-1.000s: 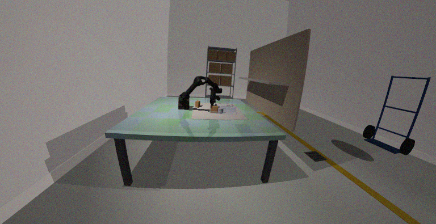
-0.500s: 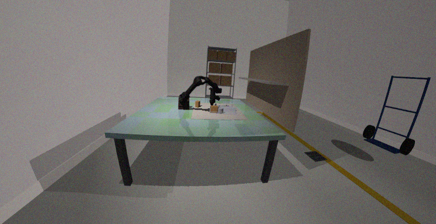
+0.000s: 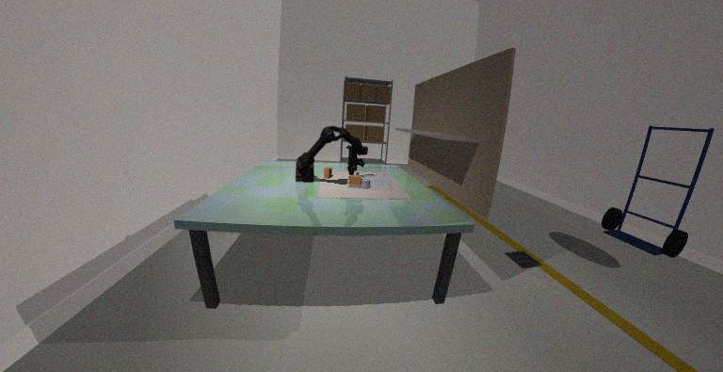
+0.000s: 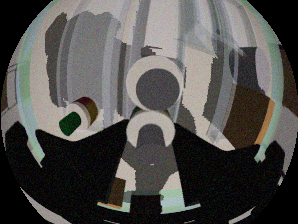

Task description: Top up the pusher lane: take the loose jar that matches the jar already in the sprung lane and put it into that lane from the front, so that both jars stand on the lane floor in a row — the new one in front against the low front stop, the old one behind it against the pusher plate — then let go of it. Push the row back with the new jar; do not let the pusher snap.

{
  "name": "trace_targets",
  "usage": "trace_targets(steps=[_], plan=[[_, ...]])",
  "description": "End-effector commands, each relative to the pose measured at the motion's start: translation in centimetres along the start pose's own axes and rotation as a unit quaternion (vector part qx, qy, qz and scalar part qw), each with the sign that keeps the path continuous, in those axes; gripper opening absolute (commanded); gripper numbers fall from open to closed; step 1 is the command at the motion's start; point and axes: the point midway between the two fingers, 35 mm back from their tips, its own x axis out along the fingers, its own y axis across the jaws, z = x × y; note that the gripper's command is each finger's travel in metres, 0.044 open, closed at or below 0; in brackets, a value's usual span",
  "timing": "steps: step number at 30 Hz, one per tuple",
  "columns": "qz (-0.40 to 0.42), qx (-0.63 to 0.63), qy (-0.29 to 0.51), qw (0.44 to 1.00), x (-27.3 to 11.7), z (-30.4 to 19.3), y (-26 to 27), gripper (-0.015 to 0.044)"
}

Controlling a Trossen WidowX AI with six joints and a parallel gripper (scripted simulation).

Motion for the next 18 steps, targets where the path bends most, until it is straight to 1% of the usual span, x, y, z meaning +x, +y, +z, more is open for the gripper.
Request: trace_targets(steps=[1,3,7,13,18], plan=[[0.000,0.003,0.000,1.000,0.0,0.0,0.0,0.0236],[0.000,0.003,0.000,1.000,0.0,0.0,0.0,0.0289],[0.000,0.003,0.000,1.000,-0.3,0.0,0.0,0.0292],[0.001,0.003,0.000,1.000,-2.0,0.0,0.0,0.0292],[0.001,0.003,0.000,1.000,-2.0,-0.1,0.0,0.0292]])
